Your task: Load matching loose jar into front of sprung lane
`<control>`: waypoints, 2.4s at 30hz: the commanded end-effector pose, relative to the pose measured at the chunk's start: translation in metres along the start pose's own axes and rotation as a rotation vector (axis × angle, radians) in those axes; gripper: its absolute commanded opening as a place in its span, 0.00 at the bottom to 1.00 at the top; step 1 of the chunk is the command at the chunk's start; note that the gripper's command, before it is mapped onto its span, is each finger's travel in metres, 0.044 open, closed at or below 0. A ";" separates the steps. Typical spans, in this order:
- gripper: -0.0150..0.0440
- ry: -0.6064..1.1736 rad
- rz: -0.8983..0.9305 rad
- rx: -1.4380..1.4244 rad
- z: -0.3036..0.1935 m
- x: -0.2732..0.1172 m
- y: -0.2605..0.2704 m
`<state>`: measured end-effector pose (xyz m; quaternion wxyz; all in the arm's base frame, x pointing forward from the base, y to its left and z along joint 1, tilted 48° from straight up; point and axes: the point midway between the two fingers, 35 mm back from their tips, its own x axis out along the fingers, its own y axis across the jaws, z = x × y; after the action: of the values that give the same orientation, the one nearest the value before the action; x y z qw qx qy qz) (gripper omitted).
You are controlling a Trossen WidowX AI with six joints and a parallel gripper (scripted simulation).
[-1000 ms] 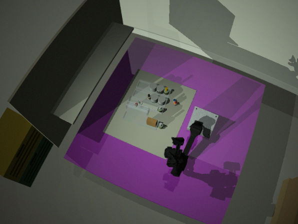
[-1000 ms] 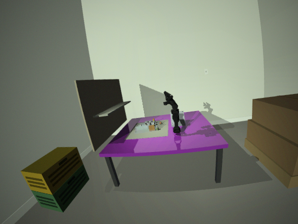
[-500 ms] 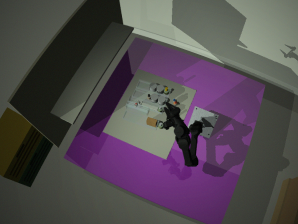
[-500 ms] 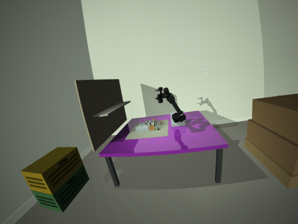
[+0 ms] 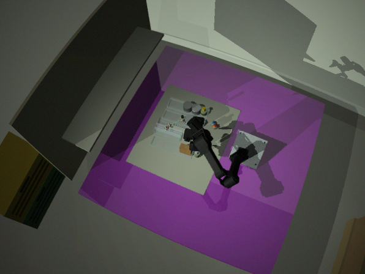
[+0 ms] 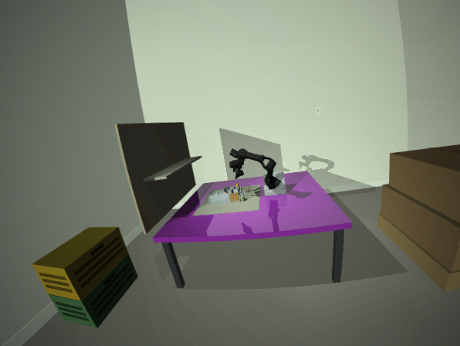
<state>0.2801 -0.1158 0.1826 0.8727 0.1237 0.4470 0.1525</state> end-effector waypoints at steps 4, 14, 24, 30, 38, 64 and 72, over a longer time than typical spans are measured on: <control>1.00 0.422 0.348 0.335 -0.043 0.076 0.063; 1.00 0.468 0.372 0.370 -0.053 0.077 0.072; 1.00 0.467 0.373 0.370 -0.065 0.098 0.084; 1.00 0.467 0.373 0.370 -0.070 0.109 0.090; 1.00 0.467 0.373 0.370 -0.076 0.121 0.096; 0.69 0.467 0.375 0.370 -0.086 0.143 0.108; 0.47 0.467 0.375 0.370 -0.086 0.143 0.108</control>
<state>0.2726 0.0447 0.0659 0.6677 0.3191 0.6240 0.2510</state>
